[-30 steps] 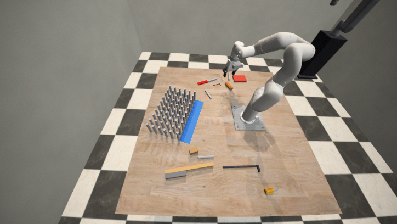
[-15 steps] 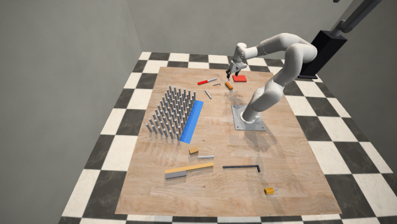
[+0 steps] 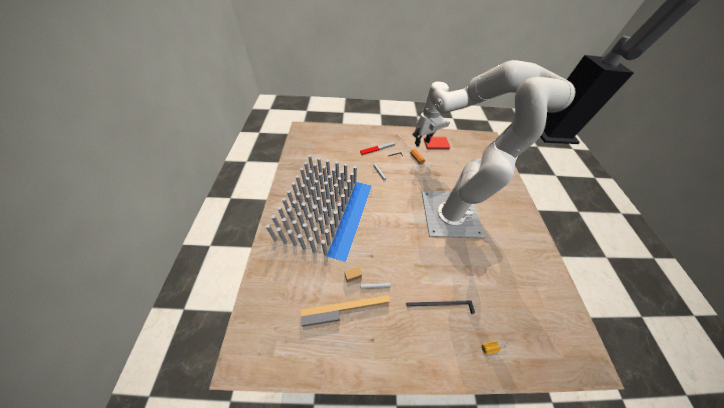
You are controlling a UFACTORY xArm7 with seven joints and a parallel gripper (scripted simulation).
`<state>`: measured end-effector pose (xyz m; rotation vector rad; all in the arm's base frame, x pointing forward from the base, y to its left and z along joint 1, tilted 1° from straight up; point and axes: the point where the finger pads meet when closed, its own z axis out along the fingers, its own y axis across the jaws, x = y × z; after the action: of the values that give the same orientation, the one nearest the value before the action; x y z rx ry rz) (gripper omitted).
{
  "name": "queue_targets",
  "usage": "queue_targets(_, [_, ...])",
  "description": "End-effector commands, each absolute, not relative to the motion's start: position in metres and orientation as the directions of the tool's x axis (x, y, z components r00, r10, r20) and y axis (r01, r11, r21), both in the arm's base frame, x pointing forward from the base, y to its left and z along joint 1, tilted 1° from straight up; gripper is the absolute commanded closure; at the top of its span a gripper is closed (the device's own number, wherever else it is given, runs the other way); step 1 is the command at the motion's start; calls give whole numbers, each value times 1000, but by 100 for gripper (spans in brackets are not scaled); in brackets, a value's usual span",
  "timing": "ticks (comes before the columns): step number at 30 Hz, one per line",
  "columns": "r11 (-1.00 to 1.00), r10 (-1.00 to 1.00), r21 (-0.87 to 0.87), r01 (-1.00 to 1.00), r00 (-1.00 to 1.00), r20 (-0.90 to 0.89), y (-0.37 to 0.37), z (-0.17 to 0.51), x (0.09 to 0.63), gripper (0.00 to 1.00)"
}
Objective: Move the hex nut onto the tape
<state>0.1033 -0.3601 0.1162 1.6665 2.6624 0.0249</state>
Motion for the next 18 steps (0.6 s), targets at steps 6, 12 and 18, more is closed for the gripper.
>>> queue_targets(6, [437,899,14,899,-437,5,-362,82,104,35])
queue_targets(12, [437,899,14,899,-438,5,-362,73,104,35])
queue_targets(18, [437,899,14,899,-437,5,-362,70,103,35])
